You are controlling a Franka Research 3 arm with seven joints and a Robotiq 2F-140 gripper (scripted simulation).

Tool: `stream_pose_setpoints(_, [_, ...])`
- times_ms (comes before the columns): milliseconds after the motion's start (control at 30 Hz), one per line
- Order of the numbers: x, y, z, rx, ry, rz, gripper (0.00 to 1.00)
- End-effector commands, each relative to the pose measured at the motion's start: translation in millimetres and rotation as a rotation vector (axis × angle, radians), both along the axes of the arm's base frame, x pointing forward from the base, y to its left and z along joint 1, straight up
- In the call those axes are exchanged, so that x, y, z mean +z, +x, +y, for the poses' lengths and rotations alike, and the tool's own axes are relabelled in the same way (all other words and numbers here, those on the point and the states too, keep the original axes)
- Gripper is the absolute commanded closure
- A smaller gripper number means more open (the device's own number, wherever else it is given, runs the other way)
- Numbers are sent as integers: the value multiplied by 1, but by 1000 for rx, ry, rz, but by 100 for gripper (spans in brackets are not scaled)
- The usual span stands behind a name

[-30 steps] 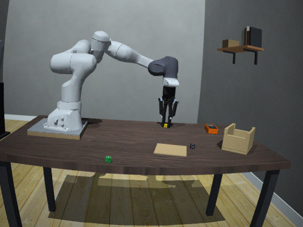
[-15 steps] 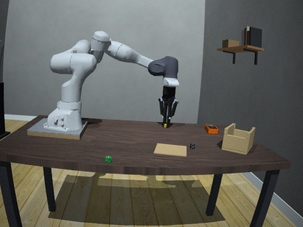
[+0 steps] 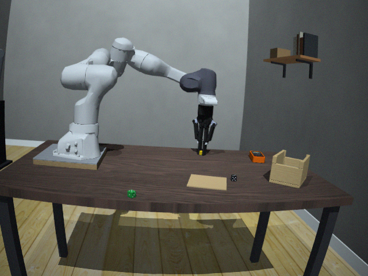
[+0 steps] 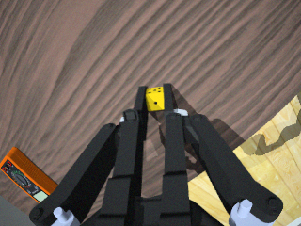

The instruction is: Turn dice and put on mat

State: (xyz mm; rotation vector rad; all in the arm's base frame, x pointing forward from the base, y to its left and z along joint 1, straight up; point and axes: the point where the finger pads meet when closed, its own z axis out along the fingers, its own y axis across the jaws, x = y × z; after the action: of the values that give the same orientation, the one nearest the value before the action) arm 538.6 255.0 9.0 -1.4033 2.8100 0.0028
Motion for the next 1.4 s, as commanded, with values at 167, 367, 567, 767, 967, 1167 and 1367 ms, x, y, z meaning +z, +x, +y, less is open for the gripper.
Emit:
stream_pose_setpoints(167, [-1, 0, -1, 5, 0, 0, 82])
stream_pose_setpoints(367, [-1, 0, -1, 5, 0, 0, 82])
stream_pose_setpoints(567, [5, 0, -1, 5, 0, 0, 82])
stream_pose_setpoints(767, [40, 0, -1, 5, 0, 0, 82])
stream_pose_setpoints(967, [77, 0, -1, 5, 0, 0, 82])
stream_pose_setpoints(1167, [97, 0, -1, 5, 0, 0, 82])
stream_pose_setpoints(1367, [99, 0, -1, 5, 0, 0, 82])
